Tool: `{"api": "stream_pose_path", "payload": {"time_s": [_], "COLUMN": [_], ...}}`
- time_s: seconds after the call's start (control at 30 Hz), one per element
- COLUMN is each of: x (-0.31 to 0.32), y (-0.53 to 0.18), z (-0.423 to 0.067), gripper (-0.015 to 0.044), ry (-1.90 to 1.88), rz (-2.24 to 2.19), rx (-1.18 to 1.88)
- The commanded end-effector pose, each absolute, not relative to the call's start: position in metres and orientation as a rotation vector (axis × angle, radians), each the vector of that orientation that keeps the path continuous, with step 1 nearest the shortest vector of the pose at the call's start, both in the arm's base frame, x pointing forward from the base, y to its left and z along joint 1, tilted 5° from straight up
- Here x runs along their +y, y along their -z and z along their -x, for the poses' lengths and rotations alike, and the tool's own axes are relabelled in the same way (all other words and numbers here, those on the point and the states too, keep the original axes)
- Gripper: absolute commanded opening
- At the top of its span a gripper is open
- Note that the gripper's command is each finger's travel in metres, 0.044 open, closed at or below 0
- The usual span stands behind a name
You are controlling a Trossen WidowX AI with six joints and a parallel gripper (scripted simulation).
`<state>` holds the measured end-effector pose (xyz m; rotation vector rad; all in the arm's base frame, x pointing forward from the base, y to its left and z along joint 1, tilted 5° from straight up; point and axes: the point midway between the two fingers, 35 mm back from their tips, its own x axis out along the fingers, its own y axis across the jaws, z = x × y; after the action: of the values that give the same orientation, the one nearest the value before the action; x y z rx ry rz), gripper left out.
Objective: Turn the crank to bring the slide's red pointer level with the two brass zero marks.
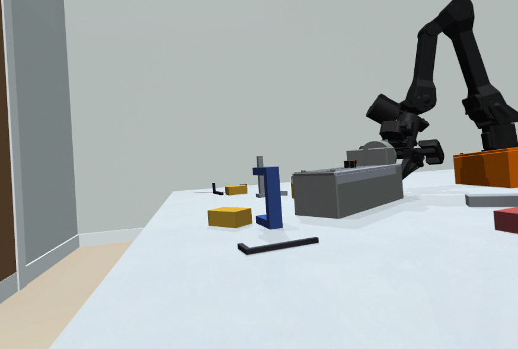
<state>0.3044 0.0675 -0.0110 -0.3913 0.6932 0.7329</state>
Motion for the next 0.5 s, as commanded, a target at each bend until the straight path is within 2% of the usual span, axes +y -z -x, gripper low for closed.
{"api": "stream_pose_path", "payload": {"time_s": [0.0,0.23,0.47], "x": [0.067,0.067,0.068], "y": [0.011,0.011,-0.005], "z": [-0.305,-0.305,-0.305], "gripper": [0.0263,0.0440,0.0440], "ry": [-0.732,-0.732,-0.732], "rz": [0.392,0.392,0.392], "rx": [0.692,0.692,0.692]}}
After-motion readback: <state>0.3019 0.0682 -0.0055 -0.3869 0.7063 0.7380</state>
